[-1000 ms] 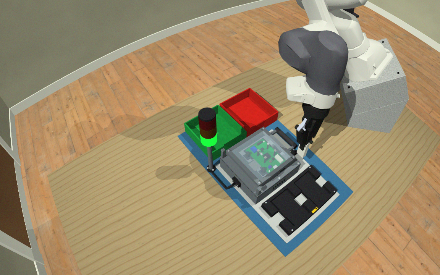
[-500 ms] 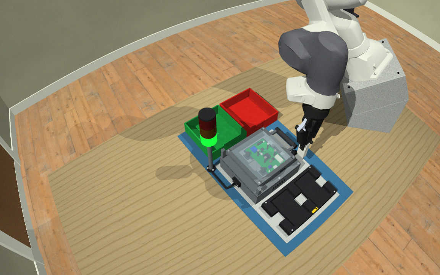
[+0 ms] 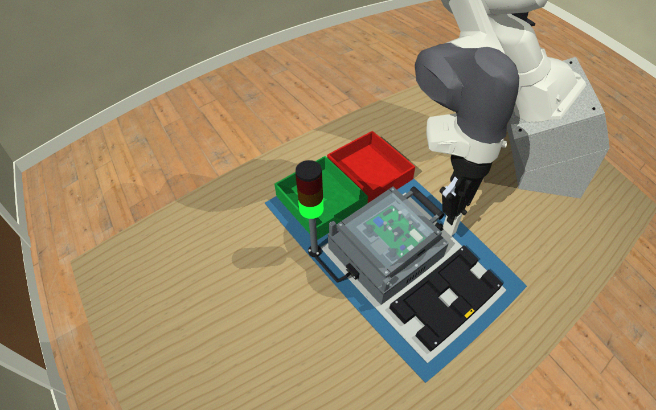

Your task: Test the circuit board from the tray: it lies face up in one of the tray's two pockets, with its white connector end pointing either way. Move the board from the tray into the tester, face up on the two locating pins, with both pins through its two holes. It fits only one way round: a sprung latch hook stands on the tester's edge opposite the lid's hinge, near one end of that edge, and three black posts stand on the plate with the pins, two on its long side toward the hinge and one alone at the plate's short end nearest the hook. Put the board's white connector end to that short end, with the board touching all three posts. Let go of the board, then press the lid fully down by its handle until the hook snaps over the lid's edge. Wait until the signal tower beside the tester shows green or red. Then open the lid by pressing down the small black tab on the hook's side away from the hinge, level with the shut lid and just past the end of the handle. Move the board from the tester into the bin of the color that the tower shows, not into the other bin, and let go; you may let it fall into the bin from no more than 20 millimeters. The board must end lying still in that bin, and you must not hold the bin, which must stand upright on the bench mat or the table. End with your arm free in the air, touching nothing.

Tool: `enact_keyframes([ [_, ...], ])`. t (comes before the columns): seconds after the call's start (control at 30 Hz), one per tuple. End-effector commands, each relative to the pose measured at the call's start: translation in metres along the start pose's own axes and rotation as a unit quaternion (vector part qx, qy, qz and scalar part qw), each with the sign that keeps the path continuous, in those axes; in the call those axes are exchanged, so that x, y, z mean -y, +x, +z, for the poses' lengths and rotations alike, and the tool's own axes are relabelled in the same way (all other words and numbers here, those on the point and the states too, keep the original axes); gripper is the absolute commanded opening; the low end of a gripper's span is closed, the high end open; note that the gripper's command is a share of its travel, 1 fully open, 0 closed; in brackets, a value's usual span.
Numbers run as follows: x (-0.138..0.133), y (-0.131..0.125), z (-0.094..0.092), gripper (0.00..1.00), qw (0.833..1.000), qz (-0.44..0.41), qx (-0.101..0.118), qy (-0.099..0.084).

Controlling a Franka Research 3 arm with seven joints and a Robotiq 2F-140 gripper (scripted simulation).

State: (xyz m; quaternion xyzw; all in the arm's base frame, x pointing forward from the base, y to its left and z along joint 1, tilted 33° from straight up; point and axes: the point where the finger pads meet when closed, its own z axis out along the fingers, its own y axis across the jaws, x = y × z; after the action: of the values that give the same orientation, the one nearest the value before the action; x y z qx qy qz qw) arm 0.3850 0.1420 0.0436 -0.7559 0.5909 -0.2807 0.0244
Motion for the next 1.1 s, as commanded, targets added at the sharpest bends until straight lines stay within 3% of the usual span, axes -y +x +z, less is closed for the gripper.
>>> enact_keyframes([
  [0.0, 0.003, 0.0, 0.0, 0.0, 1.0, 0.004, 0.002, 0.001],
  [0.13, 0.003, 0.0, -0.008, 0.0, 1.0, 0.004, 0.002, 0.001],
  [0.27, 0.003, 0.0, -0.031, 0.0, 1.0, 0.004, 0.002, 0.001],
  [0.33, 0.003, 0.0, -0.031, 0.0, 1.0, 0.004, 0.002, 0.001],
  [0.53, 0.002, 0.0, -0.061, 0.0, 1.0, 0.004, 0.002, 0.001],
  [1.07, 0.002, 0.0, -0.064, 0.0, 1.0, 0.004, 0.002, 0.001],
])
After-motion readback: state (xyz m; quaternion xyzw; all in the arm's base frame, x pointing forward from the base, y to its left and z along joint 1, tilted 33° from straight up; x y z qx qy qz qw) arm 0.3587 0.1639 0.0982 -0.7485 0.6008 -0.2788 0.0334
